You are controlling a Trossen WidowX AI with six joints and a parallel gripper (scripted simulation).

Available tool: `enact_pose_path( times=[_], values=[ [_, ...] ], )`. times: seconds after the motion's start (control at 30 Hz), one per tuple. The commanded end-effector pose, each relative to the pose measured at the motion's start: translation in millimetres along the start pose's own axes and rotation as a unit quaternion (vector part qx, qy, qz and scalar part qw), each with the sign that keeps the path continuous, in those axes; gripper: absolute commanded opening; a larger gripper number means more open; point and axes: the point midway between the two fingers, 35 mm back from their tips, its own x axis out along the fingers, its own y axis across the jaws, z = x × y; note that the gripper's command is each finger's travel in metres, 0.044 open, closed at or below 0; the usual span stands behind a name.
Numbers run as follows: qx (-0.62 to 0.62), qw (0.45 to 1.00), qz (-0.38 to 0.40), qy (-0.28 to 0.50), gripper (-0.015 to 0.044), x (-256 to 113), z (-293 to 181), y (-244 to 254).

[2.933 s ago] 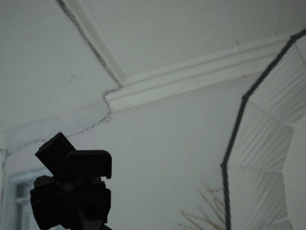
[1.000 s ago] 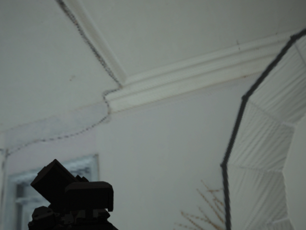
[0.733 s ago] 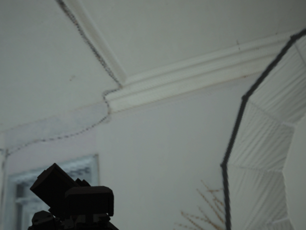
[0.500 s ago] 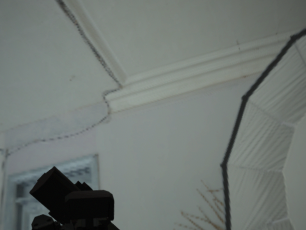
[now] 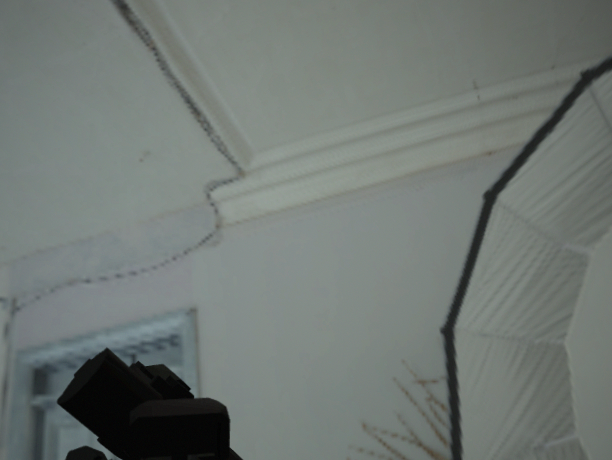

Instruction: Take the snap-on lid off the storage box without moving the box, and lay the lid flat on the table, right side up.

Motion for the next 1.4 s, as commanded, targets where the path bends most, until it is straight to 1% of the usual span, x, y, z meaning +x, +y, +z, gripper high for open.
enact_pose_path(
  times=[0.0,1.37],
  values=[
    [-0.002,1.0,0.006,0.002,0.0,2,-1,0],
    [-0.003,1.0,0.007,0.002,0.0,23,-1,-24]
  ],
)
